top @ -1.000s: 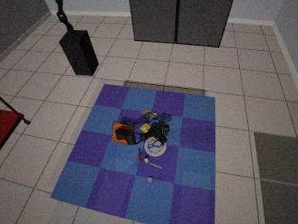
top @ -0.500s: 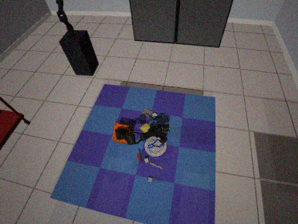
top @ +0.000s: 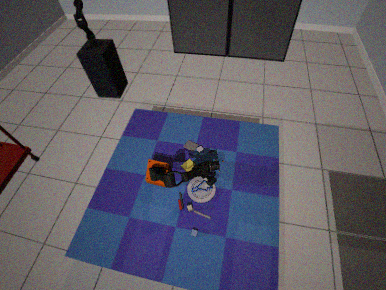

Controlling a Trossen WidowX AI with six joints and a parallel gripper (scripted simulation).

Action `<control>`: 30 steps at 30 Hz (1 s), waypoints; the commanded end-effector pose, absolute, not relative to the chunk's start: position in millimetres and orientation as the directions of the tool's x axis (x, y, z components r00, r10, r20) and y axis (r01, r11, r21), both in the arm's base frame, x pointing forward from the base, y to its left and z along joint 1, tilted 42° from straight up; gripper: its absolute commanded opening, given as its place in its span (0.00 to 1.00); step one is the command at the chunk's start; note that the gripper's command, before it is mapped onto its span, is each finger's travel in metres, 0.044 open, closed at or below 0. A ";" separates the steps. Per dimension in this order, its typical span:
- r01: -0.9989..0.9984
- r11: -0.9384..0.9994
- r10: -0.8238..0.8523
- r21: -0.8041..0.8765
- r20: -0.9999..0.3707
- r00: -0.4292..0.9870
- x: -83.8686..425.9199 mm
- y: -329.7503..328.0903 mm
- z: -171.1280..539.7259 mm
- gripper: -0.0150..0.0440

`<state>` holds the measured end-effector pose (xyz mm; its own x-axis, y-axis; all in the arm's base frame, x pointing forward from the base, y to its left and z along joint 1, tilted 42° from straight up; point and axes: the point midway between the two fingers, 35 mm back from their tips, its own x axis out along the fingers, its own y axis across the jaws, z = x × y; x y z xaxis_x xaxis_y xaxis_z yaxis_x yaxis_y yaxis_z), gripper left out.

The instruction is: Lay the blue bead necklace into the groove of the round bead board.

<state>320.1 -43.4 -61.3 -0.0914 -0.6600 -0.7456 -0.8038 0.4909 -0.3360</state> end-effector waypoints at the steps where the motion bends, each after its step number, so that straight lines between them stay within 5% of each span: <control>1: -0.801 0.496 -0.657 -0.336 -0.748 -0.092 320.1 -42.8 -61.2 1.00; 14: -0.872 0.417 -0.656 -0.257 -0.749 -0.093 317.4 -30.1 -31.0 0.47; 30: -0.869 0.418 -0.657 -0.264 -0.748 -0.089 317.2 -42.2 -45.1 0.46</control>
<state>319.5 -37.9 -40.5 -0.0844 -0.6538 -0.7520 -0.8647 0.4231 -0.2707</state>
